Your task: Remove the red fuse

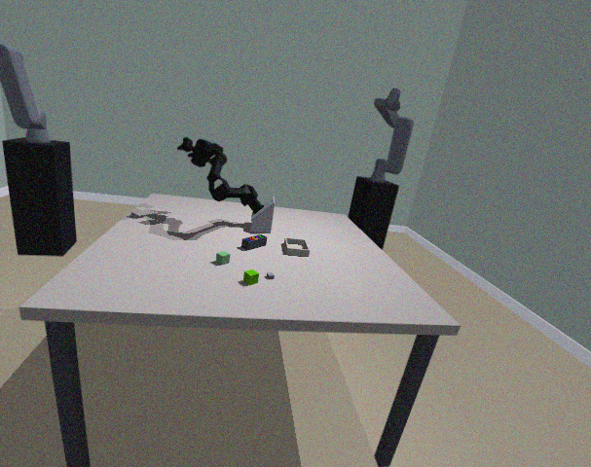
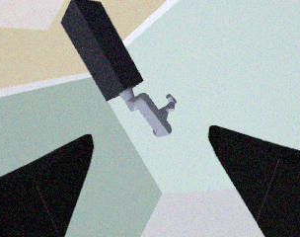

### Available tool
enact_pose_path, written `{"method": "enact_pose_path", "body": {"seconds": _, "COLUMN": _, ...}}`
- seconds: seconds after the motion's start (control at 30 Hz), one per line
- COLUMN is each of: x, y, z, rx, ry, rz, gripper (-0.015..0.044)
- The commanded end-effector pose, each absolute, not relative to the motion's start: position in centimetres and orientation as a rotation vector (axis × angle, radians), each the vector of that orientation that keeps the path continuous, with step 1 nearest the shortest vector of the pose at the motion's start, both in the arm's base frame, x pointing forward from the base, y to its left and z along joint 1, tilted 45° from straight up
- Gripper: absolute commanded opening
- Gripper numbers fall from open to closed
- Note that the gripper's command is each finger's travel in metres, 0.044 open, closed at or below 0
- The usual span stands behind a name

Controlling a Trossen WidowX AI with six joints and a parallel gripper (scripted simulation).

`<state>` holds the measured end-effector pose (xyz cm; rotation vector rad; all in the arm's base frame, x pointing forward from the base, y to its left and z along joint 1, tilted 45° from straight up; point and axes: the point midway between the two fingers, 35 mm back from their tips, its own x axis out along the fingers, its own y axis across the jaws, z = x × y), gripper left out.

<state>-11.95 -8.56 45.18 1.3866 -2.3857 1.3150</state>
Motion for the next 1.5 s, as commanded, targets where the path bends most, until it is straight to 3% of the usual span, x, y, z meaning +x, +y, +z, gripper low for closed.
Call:
{"method": "enact_pose_path", "body": {"seconds": 0.0, "x": -12.1, "y": -8.4, "z": 45.2, "rx": 1.375, "ry": -2.385, "rz": 1.325, "gripper": 0.0374}}
{"method": "enact_pose_path", "body": {"seconds": 0.4, "x": -20.1, "y": 5.6, "z": 45.2, "rx": 0.555, "ry": -2.122, "rz": 1.841, "gripper": 0.0074}}
{"method": "enact_pose_path", "body": {"seconds": 0.8, "x": -18.1, "y": 23.0, "z": 40.5, "rx": -0.198, "ry": -1.533, "rz": 1.987, "gripper": 0.0074}}
{"method": "enact_pose_path", "body": {"seconds": 1.13, "x": -8.3, "y": 33.7, "z": 34.4, "rx": -0.602, "ry": -0.953, "rz": 1.864, "gripper": 0.0074}}
{"method": "enact_pose_path", "body": {"seconds": 1.47, "x": 2.7, "y": 37.5, "z": 28.7, "rx": -0.794, "ry": -0.482, "rz": 1.648, "gripper": 0.0074}}
